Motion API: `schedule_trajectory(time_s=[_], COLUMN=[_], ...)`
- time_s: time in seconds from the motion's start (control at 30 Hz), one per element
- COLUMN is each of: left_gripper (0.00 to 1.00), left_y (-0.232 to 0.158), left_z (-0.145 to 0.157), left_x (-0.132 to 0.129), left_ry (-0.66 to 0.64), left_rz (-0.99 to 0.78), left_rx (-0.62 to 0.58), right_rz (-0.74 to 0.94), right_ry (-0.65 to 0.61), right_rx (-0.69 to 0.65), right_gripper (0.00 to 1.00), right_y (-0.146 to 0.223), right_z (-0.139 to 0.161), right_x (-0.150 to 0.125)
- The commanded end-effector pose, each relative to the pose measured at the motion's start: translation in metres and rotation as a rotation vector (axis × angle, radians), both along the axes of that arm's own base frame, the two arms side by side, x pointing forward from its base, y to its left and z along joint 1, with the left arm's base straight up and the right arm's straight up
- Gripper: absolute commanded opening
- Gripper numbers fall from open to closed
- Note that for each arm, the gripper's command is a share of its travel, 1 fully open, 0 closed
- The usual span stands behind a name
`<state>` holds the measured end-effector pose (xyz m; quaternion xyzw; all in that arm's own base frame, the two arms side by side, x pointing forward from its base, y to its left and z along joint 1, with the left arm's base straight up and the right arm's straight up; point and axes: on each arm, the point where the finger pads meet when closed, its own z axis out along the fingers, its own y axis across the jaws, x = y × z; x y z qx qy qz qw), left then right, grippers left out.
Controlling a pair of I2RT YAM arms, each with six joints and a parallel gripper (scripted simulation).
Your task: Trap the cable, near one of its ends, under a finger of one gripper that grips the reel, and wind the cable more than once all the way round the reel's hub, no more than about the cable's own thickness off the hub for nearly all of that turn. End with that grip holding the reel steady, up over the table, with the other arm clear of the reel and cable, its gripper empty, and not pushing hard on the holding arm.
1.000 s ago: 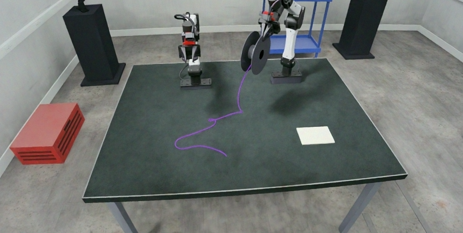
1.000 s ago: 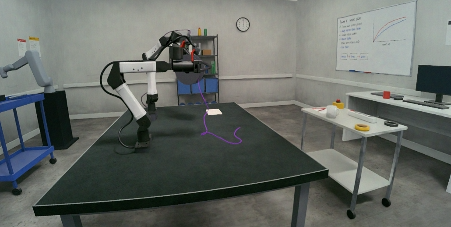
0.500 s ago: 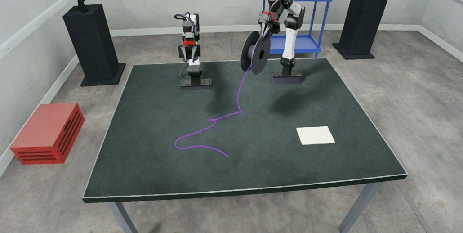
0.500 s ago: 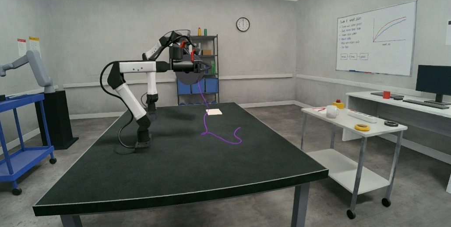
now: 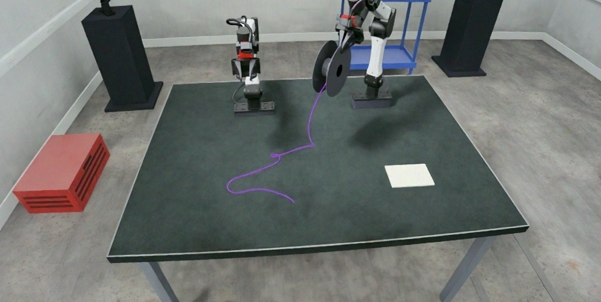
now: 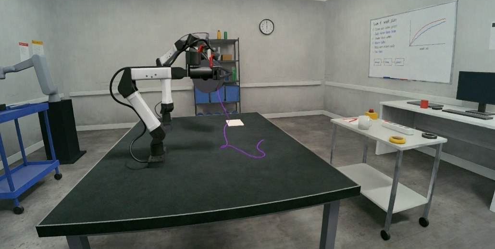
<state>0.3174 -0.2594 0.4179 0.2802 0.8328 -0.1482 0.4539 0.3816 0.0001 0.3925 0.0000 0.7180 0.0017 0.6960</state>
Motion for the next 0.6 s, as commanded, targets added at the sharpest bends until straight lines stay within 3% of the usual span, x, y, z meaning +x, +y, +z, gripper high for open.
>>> schedule_trajectory(time_s=[0.0, 0.27, 0.57], left_gripper=[0.0, 0.0, 0.0], left_y=[-0.0035, -0.0035, -0.0035], left_z=[0.0217, 0.0217, 0.0217], left_x=[0.0042, 0.0042, 0.0042], left_ry=[-0.052, -0.052, -0.052], left_rz=[-0.006, -0.006, -0.006], left_rx=[-0.054, -0.054, -0.054], right_rz=[-0.013, -0.013, -0.013], right_ry=[-0.034, -0.034, -0.034], right_rx=[-0.008, -0.008, -0.008], right_gripper=[0.3, 0.34, 0.72], right_y=[-0.0028, -0.0028, -0.0027], right_z=[0.006, 0.006, 0.006], right_x=[-0.0052, -0.0052, -0.0052])
